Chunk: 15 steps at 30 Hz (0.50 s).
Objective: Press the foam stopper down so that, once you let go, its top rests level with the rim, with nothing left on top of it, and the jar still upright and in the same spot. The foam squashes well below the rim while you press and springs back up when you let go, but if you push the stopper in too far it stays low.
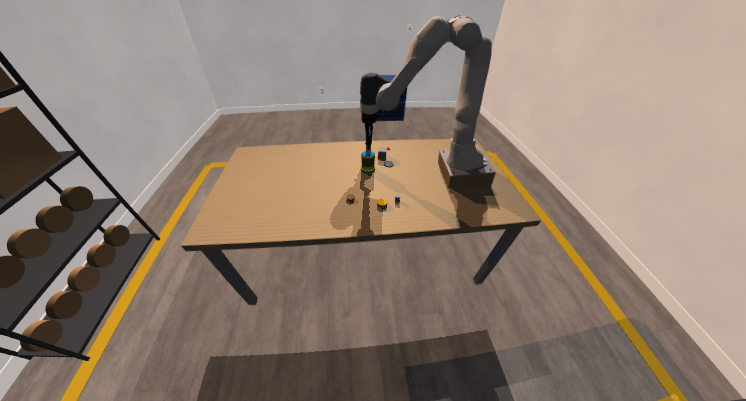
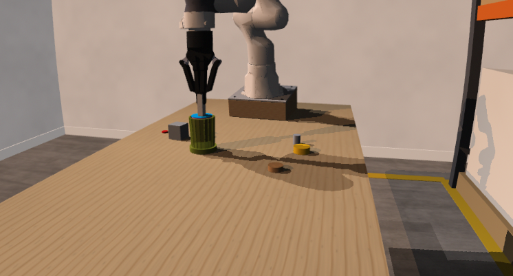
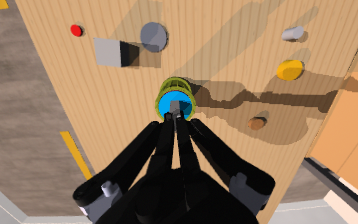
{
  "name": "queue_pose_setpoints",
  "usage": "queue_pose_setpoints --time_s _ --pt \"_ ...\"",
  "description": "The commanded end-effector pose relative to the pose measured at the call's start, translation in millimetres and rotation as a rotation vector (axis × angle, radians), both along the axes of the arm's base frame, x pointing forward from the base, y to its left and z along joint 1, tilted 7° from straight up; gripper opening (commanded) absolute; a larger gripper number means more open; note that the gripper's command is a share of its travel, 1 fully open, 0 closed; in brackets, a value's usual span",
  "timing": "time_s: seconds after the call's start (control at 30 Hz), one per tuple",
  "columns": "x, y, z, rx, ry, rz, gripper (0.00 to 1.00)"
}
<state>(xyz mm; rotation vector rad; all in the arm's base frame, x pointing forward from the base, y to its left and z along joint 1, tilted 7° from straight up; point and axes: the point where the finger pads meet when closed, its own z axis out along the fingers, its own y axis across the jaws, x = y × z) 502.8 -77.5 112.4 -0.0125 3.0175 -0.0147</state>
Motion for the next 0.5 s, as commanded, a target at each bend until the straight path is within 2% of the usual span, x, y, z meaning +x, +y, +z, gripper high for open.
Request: queue_pose_setpoints --time_s 0.0,0.47 --pt "-2.1 1.4 -4.7 0.001 0.005 -0.001 0.00" --pt "-3.4 2.0 -12.6 0.001 0.005 -0.001 0.00"
